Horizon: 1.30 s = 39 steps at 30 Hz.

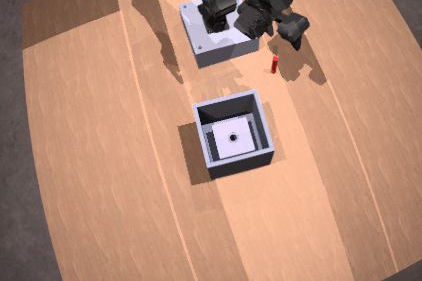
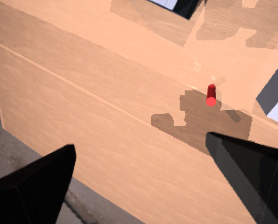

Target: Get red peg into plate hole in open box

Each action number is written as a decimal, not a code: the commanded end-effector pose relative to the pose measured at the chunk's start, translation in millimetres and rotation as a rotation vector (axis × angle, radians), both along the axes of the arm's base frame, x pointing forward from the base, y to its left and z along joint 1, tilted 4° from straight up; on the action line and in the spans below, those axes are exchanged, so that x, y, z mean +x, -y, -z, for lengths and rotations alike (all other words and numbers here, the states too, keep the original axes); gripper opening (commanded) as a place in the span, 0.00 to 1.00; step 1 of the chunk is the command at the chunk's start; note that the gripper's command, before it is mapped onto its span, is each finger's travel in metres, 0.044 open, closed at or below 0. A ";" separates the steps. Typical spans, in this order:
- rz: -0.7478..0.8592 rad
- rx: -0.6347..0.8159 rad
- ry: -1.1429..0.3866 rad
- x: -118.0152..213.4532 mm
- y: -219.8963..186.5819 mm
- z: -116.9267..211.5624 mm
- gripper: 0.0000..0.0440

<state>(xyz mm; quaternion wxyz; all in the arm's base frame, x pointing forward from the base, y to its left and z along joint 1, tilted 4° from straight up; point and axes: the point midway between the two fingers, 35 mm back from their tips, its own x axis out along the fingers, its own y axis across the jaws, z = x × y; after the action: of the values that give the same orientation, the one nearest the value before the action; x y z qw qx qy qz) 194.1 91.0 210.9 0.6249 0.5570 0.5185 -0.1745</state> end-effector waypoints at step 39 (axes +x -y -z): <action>0.175 -0.283 -0.548 -43.8 -38.2 110.7 1.00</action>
<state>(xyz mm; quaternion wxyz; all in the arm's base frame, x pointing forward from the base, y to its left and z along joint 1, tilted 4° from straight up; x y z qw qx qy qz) 152.4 131.3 111.4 0.5098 0.4576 0.5870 -0.4314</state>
